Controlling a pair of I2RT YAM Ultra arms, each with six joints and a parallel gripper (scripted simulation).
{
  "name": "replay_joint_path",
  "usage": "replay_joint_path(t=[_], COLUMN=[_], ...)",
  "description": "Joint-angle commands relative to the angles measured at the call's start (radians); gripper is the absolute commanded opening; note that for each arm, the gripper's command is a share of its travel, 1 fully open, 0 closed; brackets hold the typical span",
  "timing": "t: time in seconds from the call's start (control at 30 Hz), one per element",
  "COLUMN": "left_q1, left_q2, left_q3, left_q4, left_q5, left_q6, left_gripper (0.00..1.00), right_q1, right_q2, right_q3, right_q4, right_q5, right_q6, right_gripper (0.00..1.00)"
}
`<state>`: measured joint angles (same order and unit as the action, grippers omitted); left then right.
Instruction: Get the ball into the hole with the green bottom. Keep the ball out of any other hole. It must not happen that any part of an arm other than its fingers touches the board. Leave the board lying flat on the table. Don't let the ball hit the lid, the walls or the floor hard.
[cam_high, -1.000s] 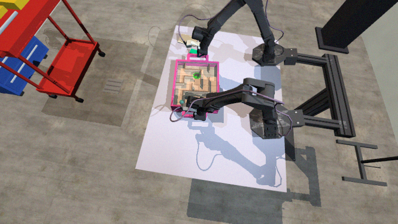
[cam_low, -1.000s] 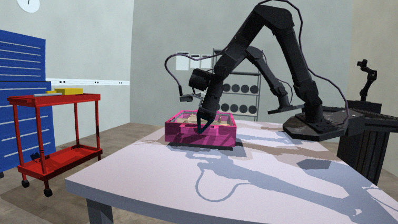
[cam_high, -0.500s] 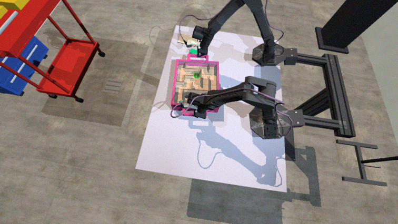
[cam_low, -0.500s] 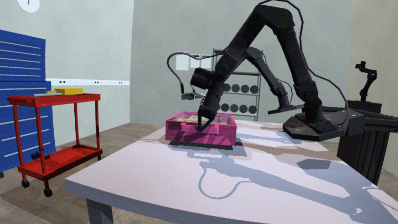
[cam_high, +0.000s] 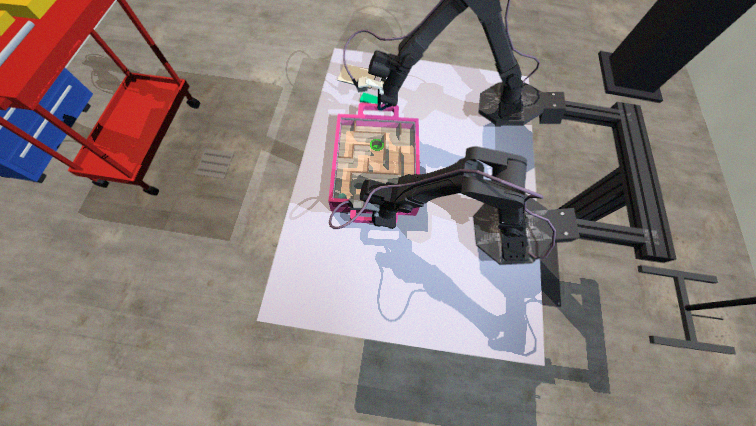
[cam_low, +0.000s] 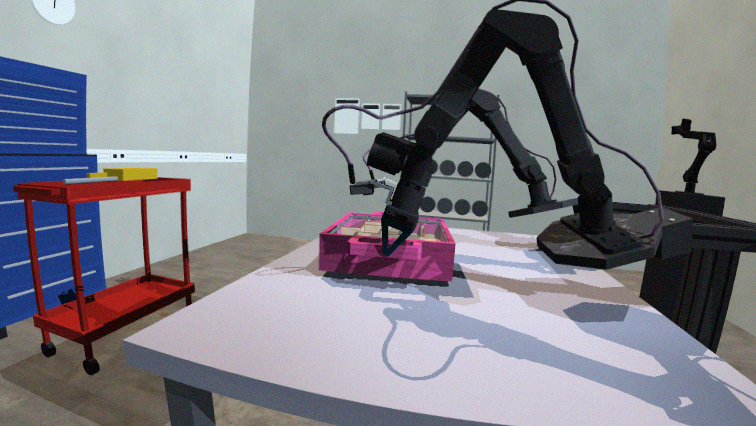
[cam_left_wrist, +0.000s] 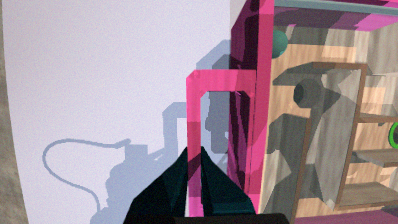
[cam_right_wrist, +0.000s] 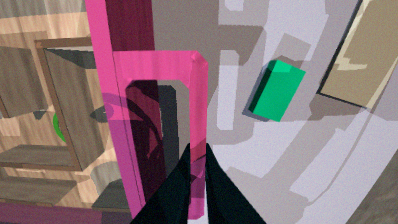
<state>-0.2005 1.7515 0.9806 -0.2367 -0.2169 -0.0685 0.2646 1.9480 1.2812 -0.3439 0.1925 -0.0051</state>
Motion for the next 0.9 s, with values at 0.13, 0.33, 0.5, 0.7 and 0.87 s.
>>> replay_joint_path(t=[0.13,0.33,0.5,0.7,0.87], left_q1=[-0.045,0.011,0.032,0.012,0.008], left_q2=[-0.068,-0.020,0.013,-0.025,-0.038], left_q3=[0.106,0.113,0.097,0.061,0.058], left_q4=[-0.053,0.023,0.088,0.087,0.093], left_q5=[-0.081,0.039,0.092,0.078,0.080], left_q6=[0.005,0.030,0.037,0.017,0.016], left_gripper=[0.00,0.00,0.00,0.00,0.00], right_q1=[0.001,0.027,0.050,0.050,0.053], right_q2=[-0.015,-0.054,-0.070,-0.072,-0.083], right_q3=[0.094,0.117,0.124,0.110,0.113], right_q4=[0.059,0.006,0.003,0.009,0.008], right_q5=[-0.071,0.039,0.090,0.075,0.075], right_q6=[0.004,0.023,0.023,0.012,0.013], right_gripper=[0.00,0.00,0.00,0.00,0.00])
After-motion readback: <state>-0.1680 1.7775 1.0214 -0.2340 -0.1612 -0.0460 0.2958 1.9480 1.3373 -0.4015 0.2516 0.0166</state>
